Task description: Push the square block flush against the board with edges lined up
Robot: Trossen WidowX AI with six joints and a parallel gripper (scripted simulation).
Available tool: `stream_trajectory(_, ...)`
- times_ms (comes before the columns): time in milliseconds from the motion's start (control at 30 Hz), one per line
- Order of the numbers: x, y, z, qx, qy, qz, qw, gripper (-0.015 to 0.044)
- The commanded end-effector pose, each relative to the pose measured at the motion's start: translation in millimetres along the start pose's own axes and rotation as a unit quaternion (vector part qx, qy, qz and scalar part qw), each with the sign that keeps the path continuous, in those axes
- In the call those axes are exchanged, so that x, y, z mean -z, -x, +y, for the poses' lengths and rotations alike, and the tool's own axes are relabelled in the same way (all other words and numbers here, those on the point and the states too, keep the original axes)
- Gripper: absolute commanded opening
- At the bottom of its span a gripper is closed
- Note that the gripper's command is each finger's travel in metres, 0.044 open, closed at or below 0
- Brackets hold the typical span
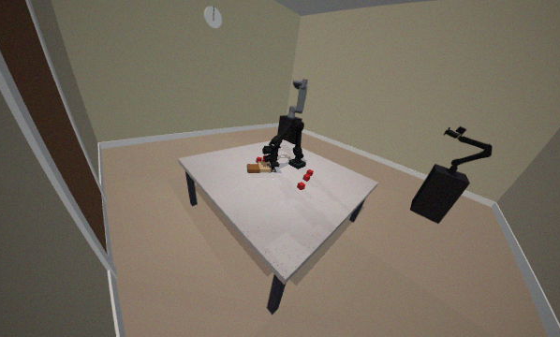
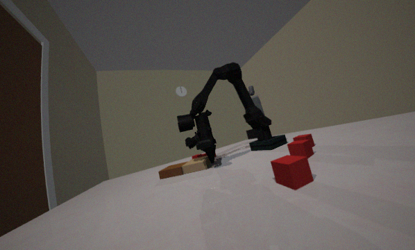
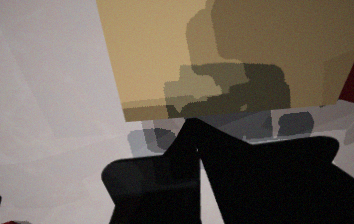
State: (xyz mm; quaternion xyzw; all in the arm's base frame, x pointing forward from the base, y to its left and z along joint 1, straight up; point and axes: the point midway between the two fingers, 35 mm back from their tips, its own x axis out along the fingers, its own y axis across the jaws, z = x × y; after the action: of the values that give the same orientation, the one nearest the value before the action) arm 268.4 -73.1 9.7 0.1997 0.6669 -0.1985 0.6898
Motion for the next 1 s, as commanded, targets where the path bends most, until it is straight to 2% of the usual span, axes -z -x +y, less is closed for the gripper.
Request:
stream_trajectory(0,7,-1,0,0.000,-0.001,0.001,1.000,0.0000)
stream_trajectory(700,41,-3,-1,0.000,-0.001,0.002,1.000,0.0000)
stream_trajectory(767,35,10,0,0.000,0.000,0.002,1.000,0.0000)
stream_trajectory(867,36,49,0,0.000,-0.001,0.002,1.000,0.0000)
stream_trajectory(967,36,52,-1,0.000,-0.001,0.002,1.000,0.0000)
